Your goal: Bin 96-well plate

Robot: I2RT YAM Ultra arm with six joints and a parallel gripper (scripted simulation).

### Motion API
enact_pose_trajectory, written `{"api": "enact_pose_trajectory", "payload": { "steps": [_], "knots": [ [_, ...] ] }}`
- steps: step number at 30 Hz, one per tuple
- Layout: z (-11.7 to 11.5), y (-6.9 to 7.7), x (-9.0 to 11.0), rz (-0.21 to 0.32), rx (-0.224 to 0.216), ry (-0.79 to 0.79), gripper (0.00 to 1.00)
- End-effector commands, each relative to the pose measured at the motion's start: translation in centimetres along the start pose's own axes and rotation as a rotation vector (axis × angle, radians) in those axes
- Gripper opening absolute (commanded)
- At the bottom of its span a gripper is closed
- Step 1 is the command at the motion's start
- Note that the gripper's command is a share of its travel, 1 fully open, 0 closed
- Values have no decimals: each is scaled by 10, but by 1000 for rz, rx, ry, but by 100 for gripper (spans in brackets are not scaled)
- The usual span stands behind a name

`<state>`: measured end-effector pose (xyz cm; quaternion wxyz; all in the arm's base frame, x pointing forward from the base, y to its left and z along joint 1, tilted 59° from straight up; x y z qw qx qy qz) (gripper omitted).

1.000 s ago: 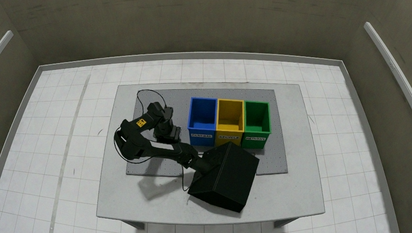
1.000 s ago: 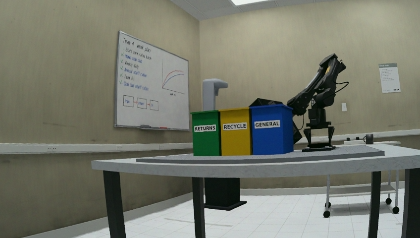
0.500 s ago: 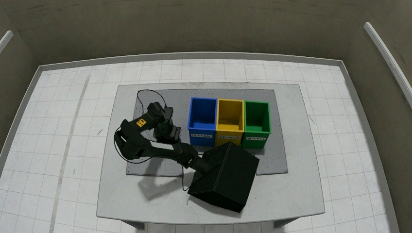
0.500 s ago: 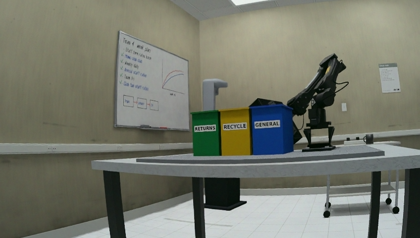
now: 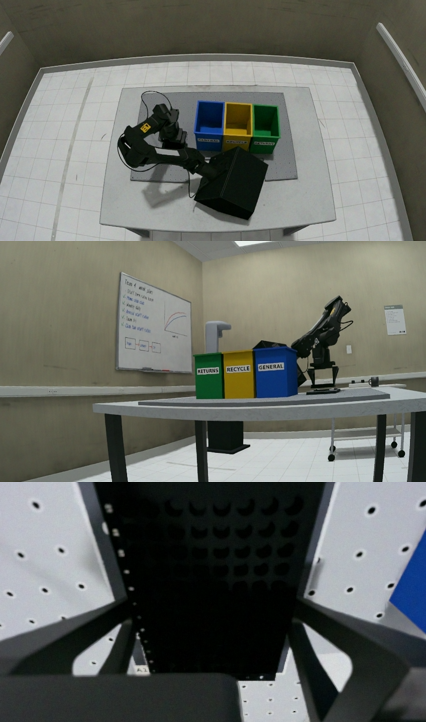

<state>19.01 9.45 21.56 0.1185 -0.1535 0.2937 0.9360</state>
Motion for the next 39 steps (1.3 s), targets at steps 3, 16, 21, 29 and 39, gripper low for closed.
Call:
{"api": "enact_pose_trajectory", "payload": {
  "steps": [3,16,21,29,39],
  "knots": [
    [10,19,-6,-27,-5,30,0],
    [10,39,-5,-25,-2,28,0],
    [7,44,-6,-16,1,16,0],
    [5,55,-7,-7,3,2,0],
    [5,68,-7,-8,2,1,0]
  ]
}}
Point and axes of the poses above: the point where the finger pads meet when closed, its own y axis back along the fingers, its own z axis across the jaws, x = y × z, the point moved 10 cm from there along y, back along the fingers, and after that the axes turned 12 degrees about y, right-handed, at the moved point
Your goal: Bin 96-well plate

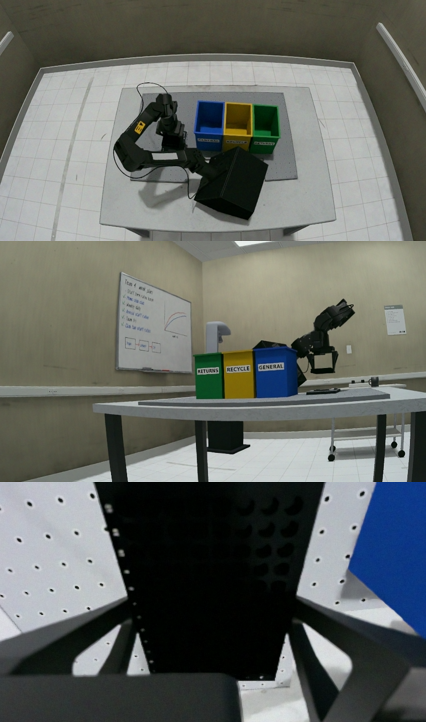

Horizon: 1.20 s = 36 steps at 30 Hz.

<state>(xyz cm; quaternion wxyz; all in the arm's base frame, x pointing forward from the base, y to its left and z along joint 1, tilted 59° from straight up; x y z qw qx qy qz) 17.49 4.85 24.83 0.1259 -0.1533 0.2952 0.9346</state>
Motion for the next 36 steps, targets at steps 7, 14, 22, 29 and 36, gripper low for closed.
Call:
{"api": "enact_pose_trajectory", "payload": {
  "steps": [7,14,22,29,36],
  "knots": [
    [3,22,-3,5,-4,5,0],
    [2,30,-3,4,-4,5,0],
    [2,44,-3,2,-4,4,0],
    [2,52,-3,2,-4,4,0],
    [0,64,-4,2,10,15,0]
  ]
}}
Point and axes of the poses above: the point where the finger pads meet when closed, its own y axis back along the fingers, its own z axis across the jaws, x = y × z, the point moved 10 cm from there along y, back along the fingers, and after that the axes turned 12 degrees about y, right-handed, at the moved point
